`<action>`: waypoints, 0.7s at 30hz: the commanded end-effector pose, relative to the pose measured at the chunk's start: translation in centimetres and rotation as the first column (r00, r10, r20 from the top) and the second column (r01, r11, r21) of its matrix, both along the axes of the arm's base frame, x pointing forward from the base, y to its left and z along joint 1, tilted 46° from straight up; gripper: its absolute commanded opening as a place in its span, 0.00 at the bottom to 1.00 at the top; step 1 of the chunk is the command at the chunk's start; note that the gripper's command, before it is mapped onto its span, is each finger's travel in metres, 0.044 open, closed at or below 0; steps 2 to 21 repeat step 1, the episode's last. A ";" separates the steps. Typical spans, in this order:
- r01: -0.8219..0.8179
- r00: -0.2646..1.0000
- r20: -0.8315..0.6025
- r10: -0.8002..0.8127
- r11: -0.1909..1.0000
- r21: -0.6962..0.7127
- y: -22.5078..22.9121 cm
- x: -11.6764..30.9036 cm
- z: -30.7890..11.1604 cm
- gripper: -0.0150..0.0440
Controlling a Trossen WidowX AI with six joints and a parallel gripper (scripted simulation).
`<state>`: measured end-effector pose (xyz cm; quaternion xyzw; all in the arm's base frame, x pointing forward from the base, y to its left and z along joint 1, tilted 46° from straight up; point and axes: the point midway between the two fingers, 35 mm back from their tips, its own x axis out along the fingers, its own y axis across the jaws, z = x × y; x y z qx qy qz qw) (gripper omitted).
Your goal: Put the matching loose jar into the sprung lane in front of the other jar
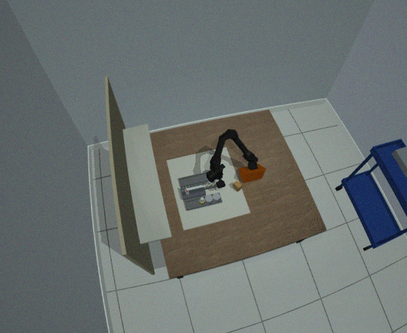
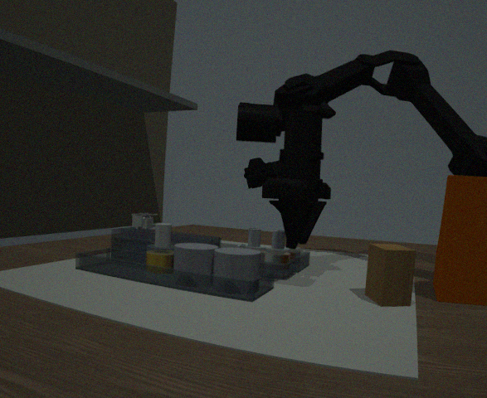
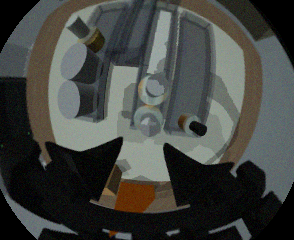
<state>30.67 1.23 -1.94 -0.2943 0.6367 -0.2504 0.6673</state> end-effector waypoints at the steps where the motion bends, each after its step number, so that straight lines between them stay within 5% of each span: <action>1: 0.003 1.000 0.004 -0.003 1.000 0.005 0.0 -1.4 0.0 0.75; 21: 0.003 1.000 0.004 -0.003 1.000 0.005 0.0 -1.4 0.0 0.75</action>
